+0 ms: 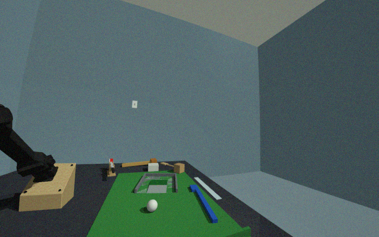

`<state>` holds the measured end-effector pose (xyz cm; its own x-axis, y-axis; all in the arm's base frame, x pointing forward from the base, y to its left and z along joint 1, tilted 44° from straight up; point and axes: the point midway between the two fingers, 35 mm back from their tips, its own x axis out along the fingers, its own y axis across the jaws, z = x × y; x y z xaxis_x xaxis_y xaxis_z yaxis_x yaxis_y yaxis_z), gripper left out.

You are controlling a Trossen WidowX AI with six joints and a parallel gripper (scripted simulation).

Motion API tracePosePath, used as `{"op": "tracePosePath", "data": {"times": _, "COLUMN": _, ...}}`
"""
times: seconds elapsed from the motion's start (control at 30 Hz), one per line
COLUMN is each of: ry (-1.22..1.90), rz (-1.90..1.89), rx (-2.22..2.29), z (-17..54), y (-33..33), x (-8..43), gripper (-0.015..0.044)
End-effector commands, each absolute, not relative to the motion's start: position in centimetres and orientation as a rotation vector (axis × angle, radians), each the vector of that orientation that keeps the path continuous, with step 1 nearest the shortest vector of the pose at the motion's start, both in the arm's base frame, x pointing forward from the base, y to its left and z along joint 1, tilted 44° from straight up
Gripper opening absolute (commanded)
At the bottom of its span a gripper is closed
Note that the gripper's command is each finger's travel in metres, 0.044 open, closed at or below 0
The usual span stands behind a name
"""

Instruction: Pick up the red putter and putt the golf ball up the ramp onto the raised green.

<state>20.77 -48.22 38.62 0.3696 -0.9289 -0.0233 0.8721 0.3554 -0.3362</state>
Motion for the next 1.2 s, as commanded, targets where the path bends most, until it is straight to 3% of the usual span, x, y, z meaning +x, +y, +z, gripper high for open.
{"op": "tracePosePath", "data": {"times": 0.0, "ry": 0.264, "rz": -1.07, "rx": -0.242, "z": 36.0, "y": -46.2, "x": 25.8, "gripper": 0.044}}
{"op": "tracePosePath", "data": {"times": 0.27, "ry": 0.367, "rz": -0.834, "rx": -0.231, "z": 31.1, "y": -40.1, "x": 35.8, "gripper": 0.044}}
{"op": "tracePosePath", "data": {"times": 0.63, "ry": 0.56, "rz": -0.514, "rx": -0.228, "z": 22.8, "y": -28.2, "x": 44.9, "gripper": 0.044}}
{"op": "tracePosePath", "data": {"times": 0.9, "ry": 0.795, "rz": -0.254, "rx": -0.343, "z": 13.9, "y": -18.3, "x": 48.4, "gripper": 0.044}}
{"op": "tracePosePath", "data": {"times": 1.17, "ry": 1.023, "rz": 0.042, "rx": -0.522, "z": 5.3, "y": -7.3, "x": 48.2, "gripper": 0.044}}
